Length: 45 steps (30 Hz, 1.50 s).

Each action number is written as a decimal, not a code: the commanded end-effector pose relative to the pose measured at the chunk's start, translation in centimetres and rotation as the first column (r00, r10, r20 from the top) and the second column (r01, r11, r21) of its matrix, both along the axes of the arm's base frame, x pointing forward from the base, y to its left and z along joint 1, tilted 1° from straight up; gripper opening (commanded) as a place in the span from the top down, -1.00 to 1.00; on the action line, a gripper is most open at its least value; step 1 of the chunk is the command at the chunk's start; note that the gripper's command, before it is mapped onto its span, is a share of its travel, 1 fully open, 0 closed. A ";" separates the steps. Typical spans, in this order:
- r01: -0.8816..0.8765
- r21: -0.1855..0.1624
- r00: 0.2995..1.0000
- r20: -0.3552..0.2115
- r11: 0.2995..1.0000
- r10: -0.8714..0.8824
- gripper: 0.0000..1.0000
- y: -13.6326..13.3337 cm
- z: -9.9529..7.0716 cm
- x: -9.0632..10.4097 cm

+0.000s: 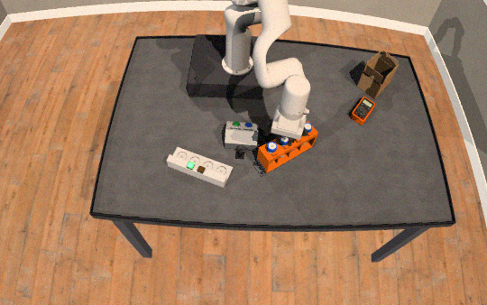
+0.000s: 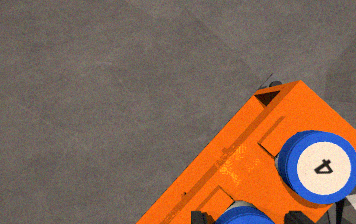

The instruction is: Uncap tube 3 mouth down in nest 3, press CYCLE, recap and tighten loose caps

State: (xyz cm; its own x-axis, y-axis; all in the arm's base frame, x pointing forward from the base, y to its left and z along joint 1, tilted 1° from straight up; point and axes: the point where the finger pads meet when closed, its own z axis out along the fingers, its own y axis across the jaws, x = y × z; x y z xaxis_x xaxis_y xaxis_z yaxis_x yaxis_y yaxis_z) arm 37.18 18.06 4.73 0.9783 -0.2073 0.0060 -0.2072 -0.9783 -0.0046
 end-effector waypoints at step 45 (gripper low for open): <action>0.916 0.009 0.402 -0.002 0.402 -0.916 1.00 0.1 0.0 0.1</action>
